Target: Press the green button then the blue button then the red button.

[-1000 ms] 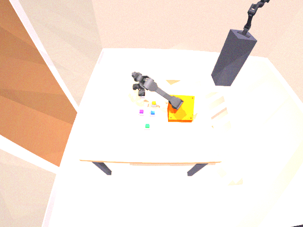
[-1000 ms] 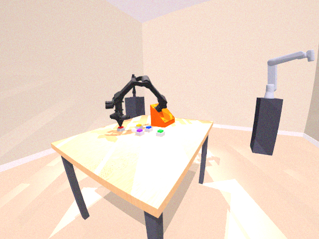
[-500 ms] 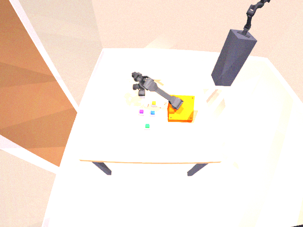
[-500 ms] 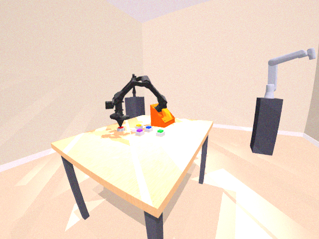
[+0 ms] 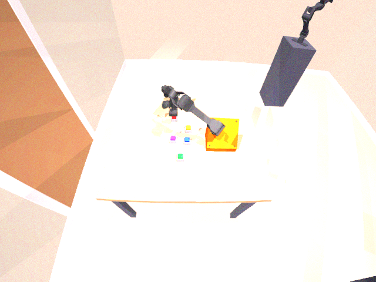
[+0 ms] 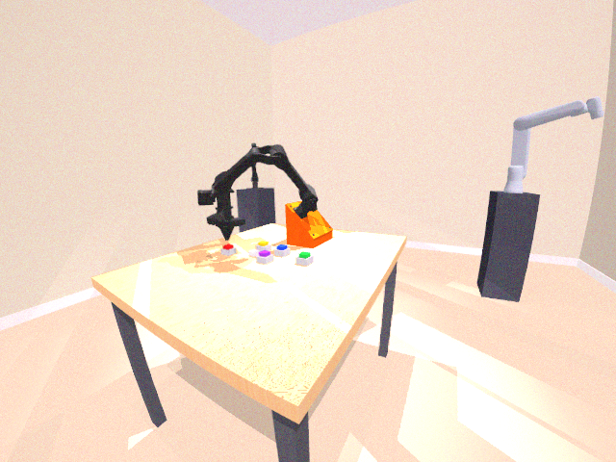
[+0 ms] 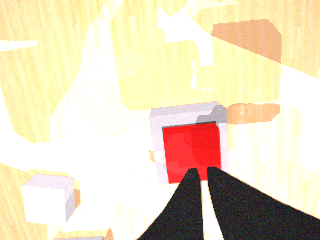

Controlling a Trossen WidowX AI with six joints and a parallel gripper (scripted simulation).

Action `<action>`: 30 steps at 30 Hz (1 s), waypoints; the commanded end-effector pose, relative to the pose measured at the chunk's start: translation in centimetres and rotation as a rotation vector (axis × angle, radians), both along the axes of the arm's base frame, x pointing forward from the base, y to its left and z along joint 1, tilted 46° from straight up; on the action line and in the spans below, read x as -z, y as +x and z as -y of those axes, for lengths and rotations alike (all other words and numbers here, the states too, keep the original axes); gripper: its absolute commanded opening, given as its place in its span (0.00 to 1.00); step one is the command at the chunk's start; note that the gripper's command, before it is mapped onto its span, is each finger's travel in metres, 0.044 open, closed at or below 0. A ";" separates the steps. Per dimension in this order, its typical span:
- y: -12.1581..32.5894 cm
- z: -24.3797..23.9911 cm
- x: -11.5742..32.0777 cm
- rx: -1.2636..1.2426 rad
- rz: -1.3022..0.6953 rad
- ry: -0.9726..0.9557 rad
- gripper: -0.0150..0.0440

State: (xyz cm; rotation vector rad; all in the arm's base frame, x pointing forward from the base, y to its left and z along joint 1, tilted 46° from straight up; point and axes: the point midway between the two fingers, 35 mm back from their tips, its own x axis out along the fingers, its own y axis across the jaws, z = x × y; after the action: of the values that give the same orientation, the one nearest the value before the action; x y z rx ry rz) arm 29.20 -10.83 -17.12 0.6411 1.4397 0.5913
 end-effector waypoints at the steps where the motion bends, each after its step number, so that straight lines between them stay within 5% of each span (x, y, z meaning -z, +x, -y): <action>1: 0.5 -0.1 -1.4 -0.013 0.002 -0.008 0.38; 14: 4.5 -10.1 -18.0 0.000 -0.002 -0.056 0.93; 30: -4.8 -23.1 -32.8 -0.013 -0.001 0.013 0.93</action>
State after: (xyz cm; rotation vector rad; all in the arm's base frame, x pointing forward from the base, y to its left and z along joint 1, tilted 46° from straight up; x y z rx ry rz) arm 27.19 10.46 13.70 0.6183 1.4350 0.5989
